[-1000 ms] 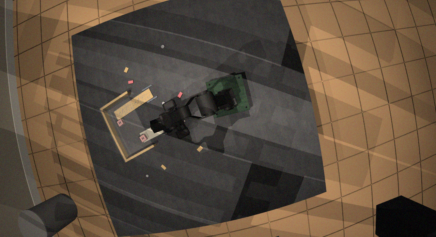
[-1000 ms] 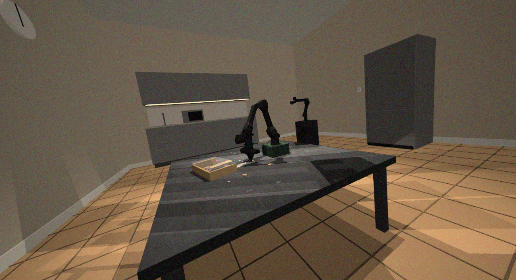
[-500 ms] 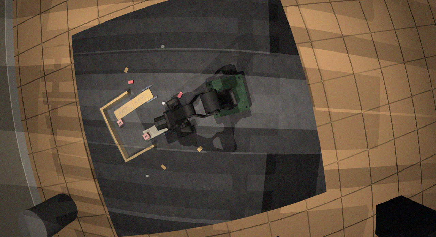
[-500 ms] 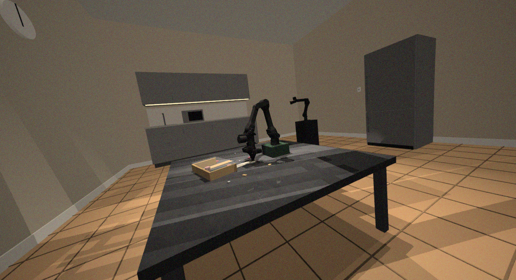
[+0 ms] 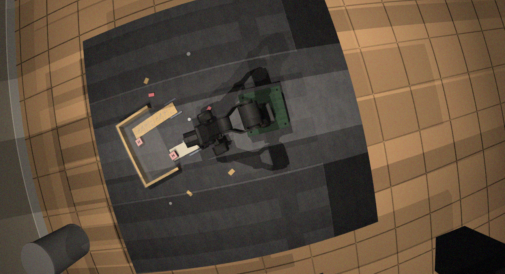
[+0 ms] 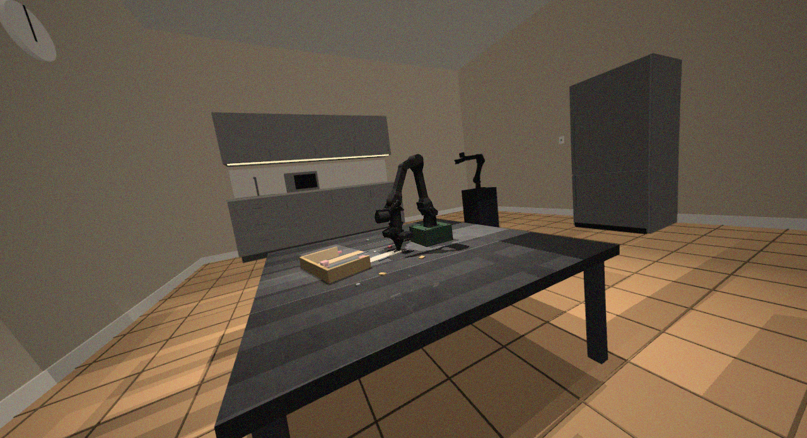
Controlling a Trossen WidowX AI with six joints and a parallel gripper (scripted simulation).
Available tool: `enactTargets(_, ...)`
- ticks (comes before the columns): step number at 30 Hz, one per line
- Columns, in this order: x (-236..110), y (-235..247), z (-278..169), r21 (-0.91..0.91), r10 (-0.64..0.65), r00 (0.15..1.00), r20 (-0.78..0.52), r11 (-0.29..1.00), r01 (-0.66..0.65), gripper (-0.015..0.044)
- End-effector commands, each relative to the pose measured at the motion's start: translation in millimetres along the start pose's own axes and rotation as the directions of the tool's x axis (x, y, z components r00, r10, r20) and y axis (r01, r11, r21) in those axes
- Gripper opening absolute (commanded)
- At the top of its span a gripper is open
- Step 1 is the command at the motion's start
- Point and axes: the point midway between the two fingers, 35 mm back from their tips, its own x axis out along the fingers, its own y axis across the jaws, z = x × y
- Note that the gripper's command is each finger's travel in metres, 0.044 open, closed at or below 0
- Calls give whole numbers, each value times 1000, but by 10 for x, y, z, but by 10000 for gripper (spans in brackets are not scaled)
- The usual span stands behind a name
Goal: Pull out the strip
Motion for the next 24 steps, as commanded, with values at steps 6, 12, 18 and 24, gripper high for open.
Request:
enactTargets(6, 34, -3, -219, 0, 1, 1000, -27, 1000, -1, 0)
enactTargets(12, 33, -6, -305, 0, 1, 1000, -28, 1000, -1, 0)
enactTargets(18, 31, -9, -389, 0, 1, 1000, -29, 1000, -1, 0)
enactTargets(24, 29, -12, -472, 0, 1, 1000, -30, 1000, -1, 0)
